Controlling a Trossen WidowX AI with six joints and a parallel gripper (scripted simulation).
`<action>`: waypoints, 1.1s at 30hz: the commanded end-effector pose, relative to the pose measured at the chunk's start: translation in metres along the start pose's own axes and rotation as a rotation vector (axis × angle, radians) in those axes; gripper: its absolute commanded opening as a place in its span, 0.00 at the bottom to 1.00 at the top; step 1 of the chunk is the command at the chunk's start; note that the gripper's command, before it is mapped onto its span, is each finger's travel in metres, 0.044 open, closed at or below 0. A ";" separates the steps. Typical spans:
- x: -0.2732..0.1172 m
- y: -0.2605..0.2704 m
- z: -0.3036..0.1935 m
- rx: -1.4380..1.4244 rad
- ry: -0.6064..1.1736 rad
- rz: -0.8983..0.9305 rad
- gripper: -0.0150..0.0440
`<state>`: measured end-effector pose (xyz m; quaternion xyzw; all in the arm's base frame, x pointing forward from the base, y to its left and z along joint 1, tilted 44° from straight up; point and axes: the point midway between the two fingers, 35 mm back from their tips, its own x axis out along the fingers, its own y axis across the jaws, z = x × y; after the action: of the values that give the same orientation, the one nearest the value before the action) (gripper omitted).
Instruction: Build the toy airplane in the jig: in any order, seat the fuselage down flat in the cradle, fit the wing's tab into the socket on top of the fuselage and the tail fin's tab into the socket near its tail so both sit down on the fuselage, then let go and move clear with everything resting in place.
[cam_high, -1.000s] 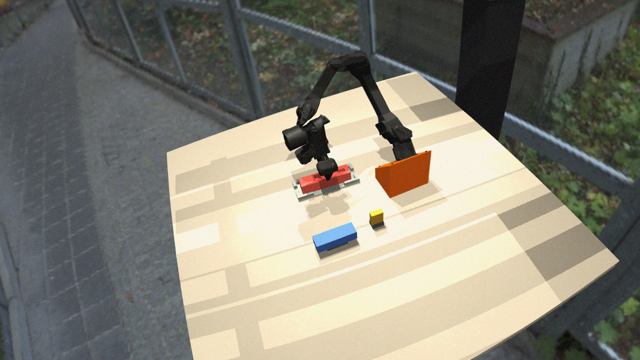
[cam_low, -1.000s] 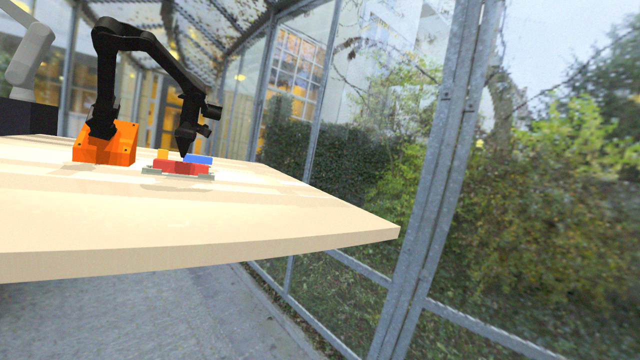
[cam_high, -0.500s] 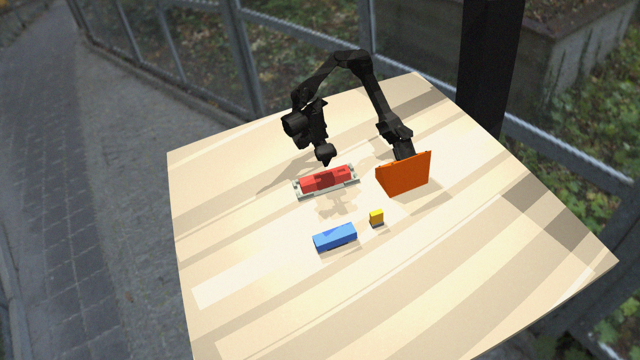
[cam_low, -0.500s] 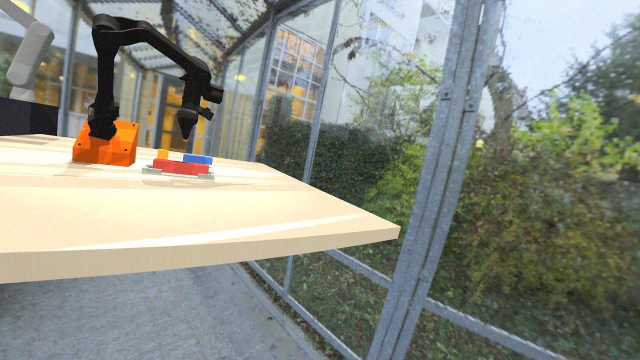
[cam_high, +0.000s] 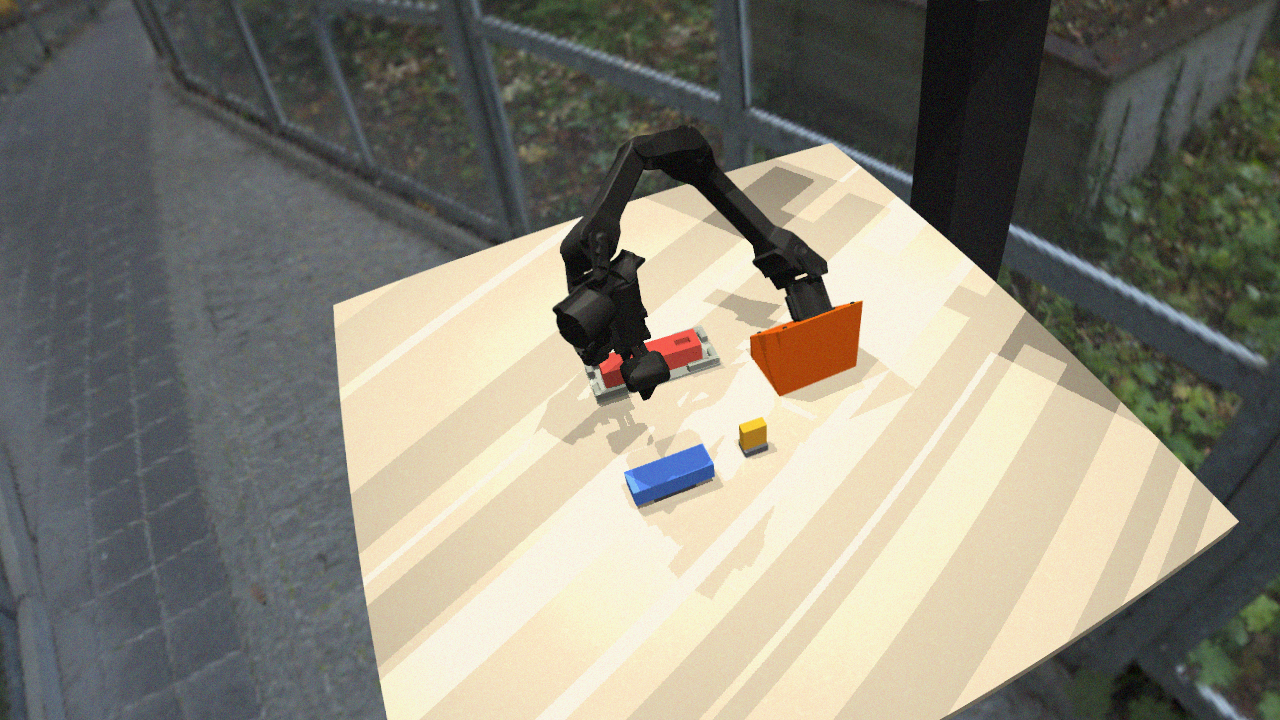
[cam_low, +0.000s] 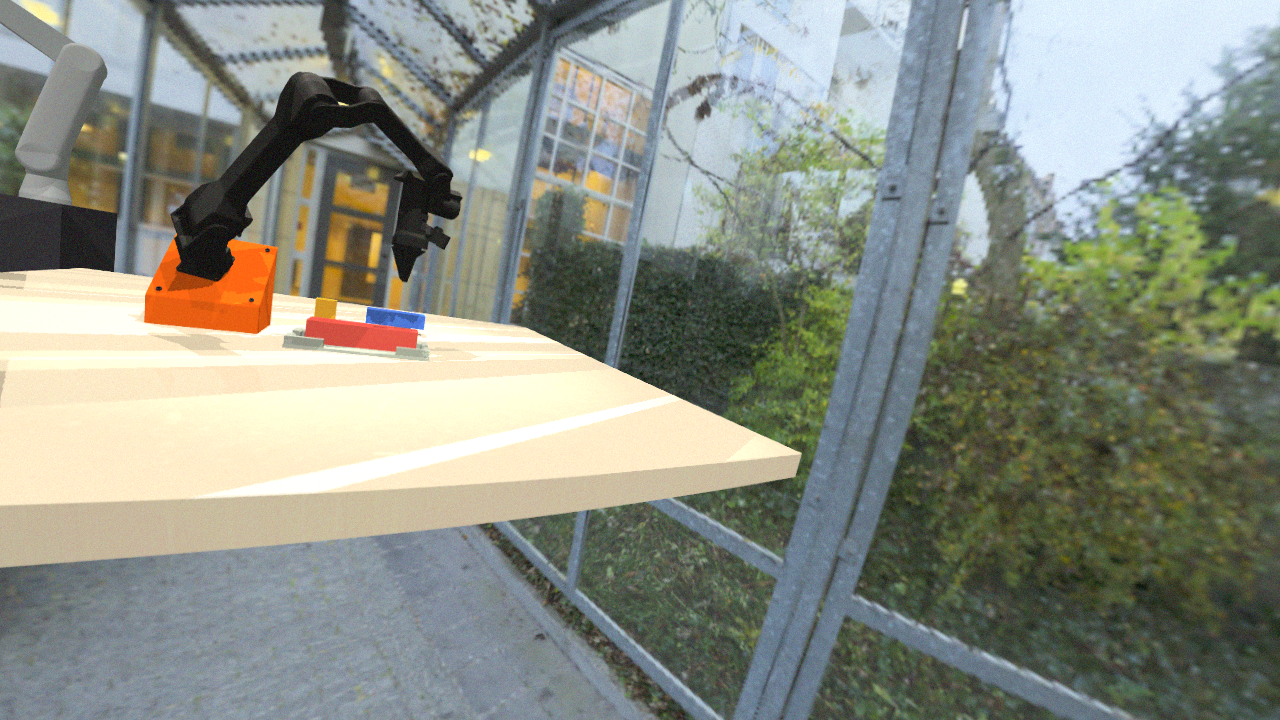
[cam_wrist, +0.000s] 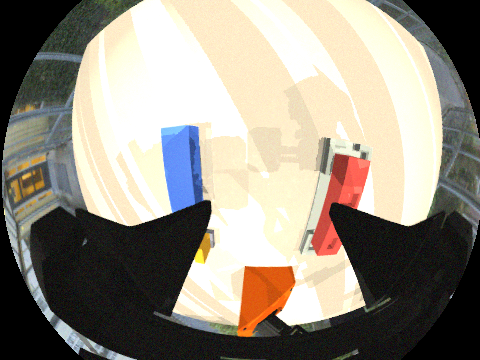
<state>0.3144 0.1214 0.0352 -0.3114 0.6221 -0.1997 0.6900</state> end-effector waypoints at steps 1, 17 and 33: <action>0.008 0.066 0.004 0.002 0.000 -0.003 1.00; 0.050 0.120 0.002 0.005 -0.002 0.001 1.00; 0.070 0.120 0.002 0.005 -0.003 0.000 1.00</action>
<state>0.3136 0.1660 -0.0937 -0.3046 0.6212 -0.2017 0.6933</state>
